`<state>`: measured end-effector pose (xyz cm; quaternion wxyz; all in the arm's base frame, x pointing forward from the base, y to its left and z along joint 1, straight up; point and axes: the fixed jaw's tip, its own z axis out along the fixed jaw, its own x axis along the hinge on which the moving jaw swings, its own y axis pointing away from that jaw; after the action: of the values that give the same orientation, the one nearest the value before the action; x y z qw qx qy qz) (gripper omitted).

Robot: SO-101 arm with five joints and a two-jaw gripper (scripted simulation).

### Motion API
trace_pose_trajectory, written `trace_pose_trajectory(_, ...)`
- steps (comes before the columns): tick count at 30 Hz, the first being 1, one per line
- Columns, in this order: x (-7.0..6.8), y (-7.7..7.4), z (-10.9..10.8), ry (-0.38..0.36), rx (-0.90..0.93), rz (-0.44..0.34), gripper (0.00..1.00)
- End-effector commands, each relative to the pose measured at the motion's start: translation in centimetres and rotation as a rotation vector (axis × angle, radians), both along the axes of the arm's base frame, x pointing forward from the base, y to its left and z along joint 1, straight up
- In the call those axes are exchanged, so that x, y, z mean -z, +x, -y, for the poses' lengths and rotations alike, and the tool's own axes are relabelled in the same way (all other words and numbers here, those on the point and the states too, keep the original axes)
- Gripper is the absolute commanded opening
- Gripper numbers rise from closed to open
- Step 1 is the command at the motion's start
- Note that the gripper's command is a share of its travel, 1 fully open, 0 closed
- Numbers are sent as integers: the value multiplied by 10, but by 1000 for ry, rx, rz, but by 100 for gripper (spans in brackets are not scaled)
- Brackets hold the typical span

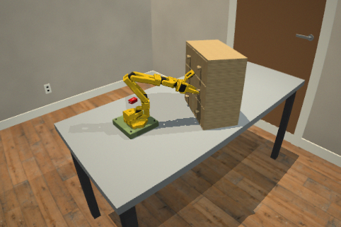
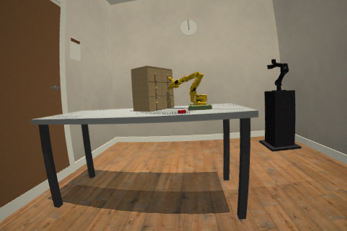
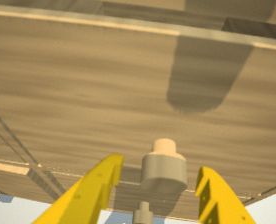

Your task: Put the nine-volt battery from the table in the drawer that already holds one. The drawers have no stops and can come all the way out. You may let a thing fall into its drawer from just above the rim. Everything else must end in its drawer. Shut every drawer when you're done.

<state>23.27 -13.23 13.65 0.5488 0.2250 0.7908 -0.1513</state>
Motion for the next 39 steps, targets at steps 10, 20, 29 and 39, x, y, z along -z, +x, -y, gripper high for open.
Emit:
trace_pose_trajectory(10, -1, 3, -2, 0, -10, 9, 11)
trace_pose_trajectory(20, -1, 3, -2, 0, -10, 9, 5)
trace_pose_trajectory(29, -1, 3, -2, 0, -10, 9, 0)
trace_pose_trajectory(39, -1, 3, -2, 0, -10, 9, 0)
